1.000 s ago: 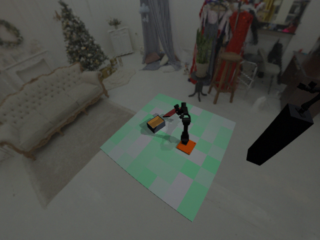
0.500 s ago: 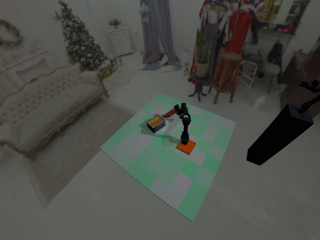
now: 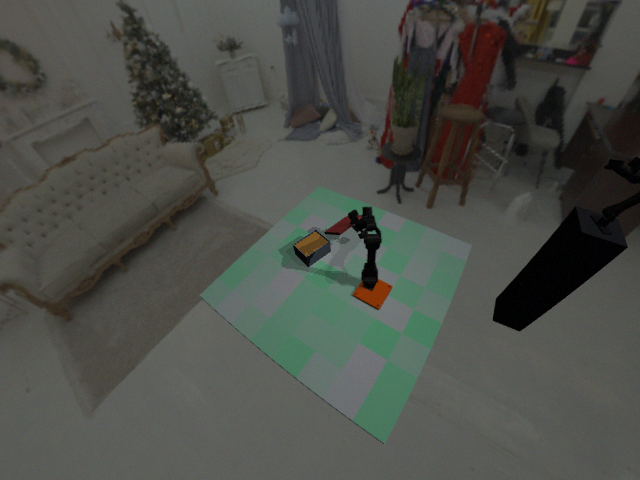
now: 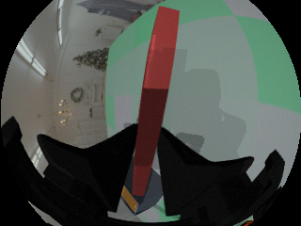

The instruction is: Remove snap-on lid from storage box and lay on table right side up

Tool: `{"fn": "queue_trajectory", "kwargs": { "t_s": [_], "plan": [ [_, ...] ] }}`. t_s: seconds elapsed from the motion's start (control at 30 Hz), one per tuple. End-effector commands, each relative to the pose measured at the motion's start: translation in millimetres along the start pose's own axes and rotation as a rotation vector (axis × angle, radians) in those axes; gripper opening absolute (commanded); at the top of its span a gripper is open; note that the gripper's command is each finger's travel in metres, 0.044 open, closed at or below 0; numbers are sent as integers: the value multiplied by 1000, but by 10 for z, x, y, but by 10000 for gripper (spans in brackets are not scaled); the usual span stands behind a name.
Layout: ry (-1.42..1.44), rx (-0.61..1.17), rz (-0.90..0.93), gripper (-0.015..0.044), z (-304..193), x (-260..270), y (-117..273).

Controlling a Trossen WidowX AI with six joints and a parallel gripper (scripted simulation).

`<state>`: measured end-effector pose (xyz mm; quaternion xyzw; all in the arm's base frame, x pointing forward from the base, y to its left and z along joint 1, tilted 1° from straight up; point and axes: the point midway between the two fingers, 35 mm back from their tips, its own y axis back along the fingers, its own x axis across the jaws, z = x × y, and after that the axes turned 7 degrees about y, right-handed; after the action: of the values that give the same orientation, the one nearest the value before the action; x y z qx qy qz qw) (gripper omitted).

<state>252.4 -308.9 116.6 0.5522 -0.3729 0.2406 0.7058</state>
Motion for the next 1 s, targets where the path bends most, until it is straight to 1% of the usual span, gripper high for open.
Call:
{"fn": "queue_trajectory", "kwargs": {
  "t_s": [0.0,0.97],
  "plan": [
    [-21,16,-30,0,-56,-150,-69],
    [-21,16,-30,0,-84,-332,-213]
  ]
}}
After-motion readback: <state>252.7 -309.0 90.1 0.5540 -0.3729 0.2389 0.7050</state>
